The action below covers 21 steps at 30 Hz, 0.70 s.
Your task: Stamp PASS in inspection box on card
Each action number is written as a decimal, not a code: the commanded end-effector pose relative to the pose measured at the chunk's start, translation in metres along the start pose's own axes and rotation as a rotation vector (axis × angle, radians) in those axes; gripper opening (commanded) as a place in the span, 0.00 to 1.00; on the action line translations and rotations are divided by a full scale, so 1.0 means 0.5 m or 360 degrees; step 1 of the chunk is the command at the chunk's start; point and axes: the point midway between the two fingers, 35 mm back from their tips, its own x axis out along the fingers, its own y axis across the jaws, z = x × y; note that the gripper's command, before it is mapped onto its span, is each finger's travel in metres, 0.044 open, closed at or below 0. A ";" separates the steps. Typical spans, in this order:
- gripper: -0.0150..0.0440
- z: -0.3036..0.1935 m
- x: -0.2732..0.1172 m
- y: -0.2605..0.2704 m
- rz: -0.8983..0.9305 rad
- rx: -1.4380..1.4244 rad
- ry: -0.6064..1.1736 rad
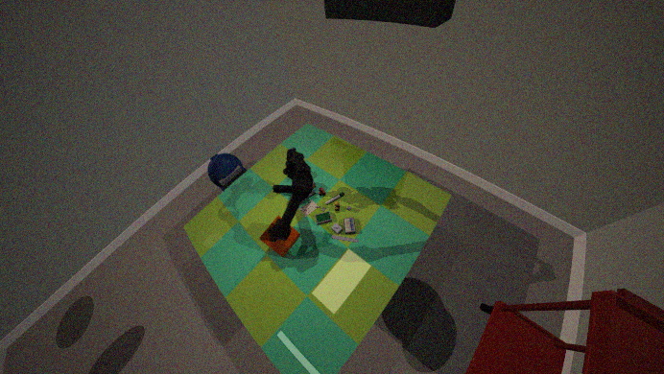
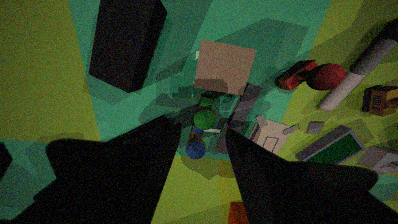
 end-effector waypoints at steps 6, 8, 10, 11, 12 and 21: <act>0.63 0.000 0.033 -0.001 -0.0013 -0.0014 0.0003; 0.63 0.000 0.039 -0.001 -0.0013 -0.0014 0.0002; 0.63 0.000 0.046 -0.001 -0.0013 -0.0014 0.0002; 0.63 0.000 0.049 -0.001 -0.0014 -0.0014 0.0002; 0.63 0.000 0.053 -0.001 -0.0014 -0.0014 0.0002; 0.63 0.001 0.082 -0.003 -0.0016 -0.0014 0.0002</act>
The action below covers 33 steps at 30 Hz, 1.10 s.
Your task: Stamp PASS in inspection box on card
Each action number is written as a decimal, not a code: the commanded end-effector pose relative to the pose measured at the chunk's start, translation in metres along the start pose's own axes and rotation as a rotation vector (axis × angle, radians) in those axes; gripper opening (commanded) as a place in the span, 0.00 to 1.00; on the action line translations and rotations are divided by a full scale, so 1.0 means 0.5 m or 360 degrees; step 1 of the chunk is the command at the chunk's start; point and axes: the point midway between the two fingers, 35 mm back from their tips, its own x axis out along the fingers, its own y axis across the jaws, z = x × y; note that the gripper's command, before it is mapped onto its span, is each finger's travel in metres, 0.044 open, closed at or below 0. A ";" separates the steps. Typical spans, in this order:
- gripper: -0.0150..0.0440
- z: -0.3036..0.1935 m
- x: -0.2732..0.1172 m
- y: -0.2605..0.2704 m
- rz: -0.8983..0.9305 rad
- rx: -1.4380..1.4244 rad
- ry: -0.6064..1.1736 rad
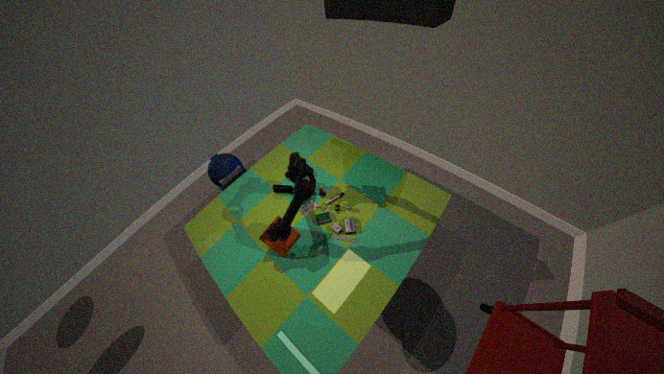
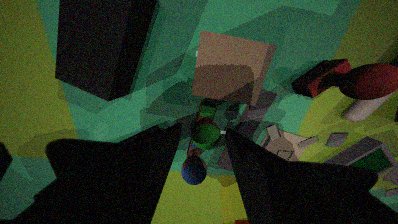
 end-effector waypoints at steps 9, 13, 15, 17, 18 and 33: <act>0.63 -0.004 0.042 -0.003 -0.0017 -0.0015 0.0004; 0.63 -0.005 0.052 -0.005 -0.0019 -0.0015 0.0004; 0.63 -0.005 0.053 -0.005 -0.0019 -0.0015 0.0004; 0.59 -0.003 0.048 -0.005 -0.0008 0.0000 0.0005; 0.54 -0.003 0.048 -0.005 -0.0008 0.0000 0.0005; 0.25 -0.003 0.045 -0.004 -0.0008 0.0000 0.0005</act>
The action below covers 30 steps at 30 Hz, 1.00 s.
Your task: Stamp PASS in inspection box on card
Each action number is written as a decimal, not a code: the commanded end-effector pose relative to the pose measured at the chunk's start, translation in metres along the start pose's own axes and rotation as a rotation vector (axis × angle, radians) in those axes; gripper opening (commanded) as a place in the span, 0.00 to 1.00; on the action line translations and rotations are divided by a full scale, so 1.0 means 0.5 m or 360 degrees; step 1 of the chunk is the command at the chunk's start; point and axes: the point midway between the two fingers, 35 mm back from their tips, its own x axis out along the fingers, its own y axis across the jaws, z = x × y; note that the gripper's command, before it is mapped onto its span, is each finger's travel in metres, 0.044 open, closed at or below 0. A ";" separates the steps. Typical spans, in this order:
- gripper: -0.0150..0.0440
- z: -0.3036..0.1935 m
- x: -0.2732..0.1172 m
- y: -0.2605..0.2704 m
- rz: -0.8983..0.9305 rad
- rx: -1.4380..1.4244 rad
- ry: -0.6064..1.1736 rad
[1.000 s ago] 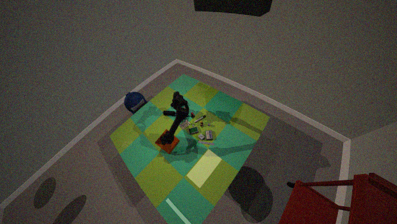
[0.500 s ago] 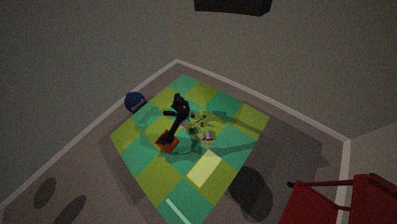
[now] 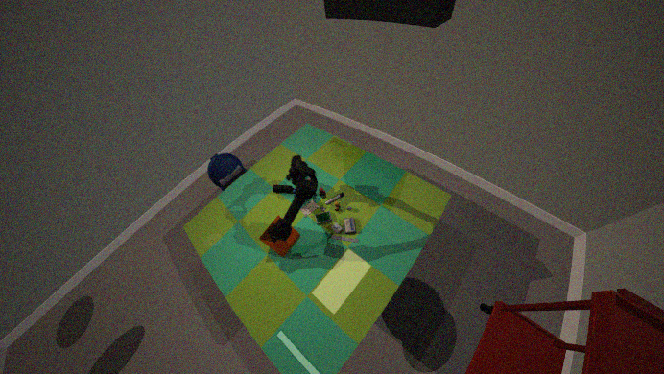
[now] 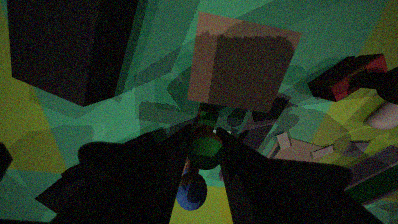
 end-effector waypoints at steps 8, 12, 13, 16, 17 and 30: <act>0.25 0.001 -0.010 0.000 0.0002 0.0002 0.0000; 0.25 0.001 -0.014 0.001 0.0002 0.0002 0.0000; 0.25 0.001 -0.015 0.001 0.0003 0.0002 0.0000; 0.25 0.002 -0.018 0.001 0.0003 0.0002 0.0000; 0.25 0.002 -0.019 0.001 0.0003 0.0002 0.0000; 0.25 0.002 -0.031 0.002 0.0005 0.0001 0.0000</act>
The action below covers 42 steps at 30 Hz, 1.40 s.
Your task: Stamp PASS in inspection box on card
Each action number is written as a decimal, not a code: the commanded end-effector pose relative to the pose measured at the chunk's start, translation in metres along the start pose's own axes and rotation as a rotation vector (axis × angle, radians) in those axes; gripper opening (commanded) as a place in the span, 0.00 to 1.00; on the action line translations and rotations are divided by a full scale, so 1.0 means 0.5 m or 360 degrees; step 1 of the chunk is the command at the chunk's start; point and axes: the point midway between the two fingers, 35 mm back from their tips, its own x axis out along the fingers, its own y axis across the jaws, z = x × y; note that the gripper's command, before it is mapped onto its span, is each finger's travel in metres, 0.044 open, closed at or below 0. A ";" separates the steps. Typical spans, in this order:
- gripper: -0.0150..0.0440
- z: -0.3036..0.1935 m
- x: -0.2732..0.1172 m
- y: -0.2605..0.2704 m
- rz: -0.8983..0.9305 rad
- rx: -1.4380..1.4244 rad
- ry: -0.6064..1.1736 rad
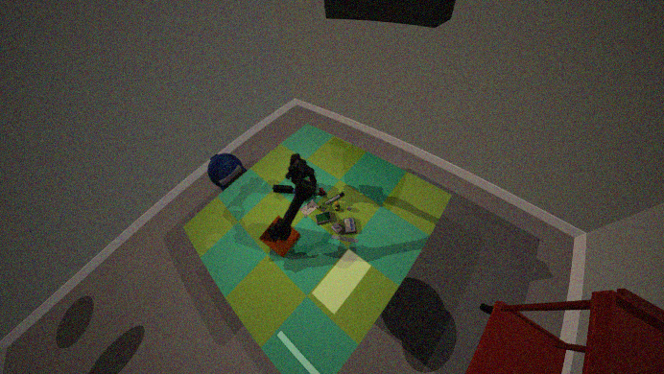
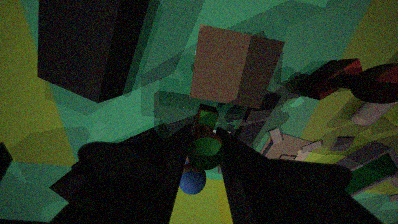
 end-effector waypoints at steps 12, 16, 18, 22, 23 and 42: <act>0.25 0.000 -0.015 0.001 0.0008 0.0009 0.0004; 0.25 0.001 -0.019 0.001 0.0009 0.0009 0.0004; 0.25 0.001 -0.021 0.002 0.0009 0.0009 0.0004; 0.25 0.001 -0.025 0.002 0.0009 0.0009 0.0004; 0.25 0.001 -0.026 0.002 0.0009 0.0009 0.0004; 0.25 0.001 -0.044 0.002 0.0011 0.0009 0.0005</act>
